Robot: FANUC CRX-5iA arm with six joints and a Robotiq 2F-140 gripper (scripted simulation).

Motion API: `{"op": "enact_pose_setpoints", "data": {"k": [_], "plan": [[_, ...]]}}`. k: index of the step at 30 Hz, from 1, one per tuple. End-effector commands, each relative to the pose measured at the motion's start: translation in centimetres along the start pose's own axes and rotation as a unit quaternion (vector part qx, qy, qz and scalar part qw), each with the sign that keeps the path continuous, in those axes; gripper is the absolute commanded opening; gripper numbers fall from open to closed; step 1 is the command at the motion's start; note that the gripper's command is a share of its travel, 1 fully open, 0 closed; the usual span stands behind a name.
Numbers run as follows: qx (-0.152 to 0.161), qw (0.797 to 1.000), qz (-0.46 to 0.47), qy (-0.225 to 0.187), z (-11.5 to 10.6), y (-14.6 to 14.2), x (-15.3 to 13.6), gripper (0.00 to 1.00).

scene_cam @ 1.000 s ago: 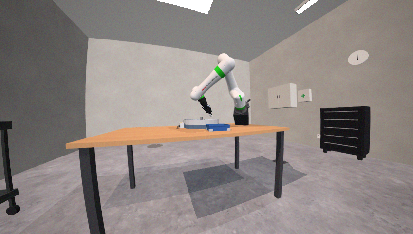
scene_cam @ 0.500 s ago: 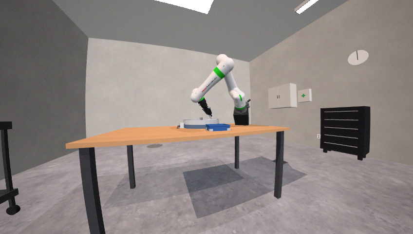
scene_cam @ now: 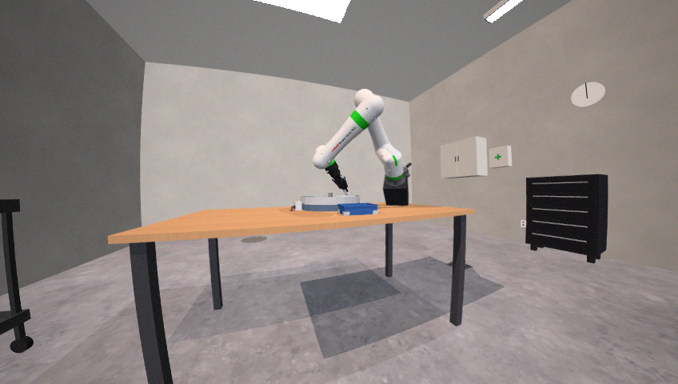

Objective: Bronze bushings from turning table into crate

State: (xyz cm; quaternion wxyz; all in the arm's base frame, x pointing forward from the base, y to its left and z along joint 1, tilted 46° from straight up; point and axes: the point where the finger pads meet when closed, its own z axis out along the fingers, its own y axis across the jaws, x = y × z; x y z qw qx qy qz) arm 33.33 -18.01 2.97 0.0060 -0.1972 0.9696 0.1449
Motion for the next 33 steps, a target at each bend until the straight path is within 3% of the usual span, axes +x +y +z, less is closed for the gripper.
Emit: {"op": "enact_pose_setpoints", "data": {"k": [1, 33], "plan": [[0.0, 1.0, 0.0, 0.0, -0.01, -0.02, 0.01, 0.06], [0.0, 1.0, 0.0, 0.0, 0.41, -0.01, -0.34, 0.06]]}}
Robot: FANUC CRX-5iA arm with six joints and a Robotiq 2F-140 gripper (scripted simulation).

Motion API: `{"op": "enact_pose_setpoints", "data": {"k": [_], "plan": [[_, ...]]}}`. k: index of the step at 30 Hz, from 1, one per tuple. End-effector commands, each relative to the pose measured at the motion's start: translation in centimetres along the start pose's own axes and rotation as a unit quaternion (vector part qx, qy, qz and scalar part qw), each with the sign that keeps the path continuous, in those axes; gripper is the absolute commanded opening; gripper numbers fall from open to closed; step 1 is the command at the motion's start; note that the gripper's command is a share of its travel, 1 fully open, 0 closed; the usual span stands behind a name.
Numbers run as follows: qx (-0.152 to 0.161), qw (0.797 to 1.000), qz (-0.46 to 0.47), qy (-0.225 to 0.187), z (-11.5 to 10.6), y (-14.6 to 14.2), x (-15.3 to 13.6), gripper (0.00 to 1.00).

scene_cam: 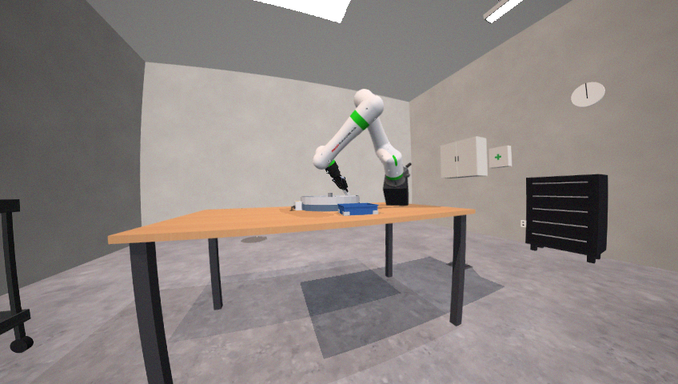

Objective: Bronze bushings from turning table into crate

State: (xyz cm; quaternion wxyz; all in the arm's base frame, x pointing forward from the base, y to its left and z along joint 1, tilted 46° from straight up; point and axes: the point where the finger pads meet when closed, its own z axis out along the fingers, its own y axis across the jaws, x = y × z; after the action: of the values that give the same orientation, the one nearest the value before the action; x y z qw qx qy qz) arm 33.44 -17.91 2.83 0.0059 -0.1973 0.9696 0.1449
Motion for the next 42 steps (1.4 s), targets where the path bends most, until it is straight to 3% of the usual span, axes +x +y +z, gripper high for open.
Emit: {"op": "enact_pose_setpoints", "data": {"k": [1, 42], "plan": [[0.0, 1.0, 0.0, 0.0, 0.37, -0.01, -0.31, 0.06], [0.0, 1.0, 0.0, 0.0, 0.67, -0.01, -0.56, 0.06]]}}
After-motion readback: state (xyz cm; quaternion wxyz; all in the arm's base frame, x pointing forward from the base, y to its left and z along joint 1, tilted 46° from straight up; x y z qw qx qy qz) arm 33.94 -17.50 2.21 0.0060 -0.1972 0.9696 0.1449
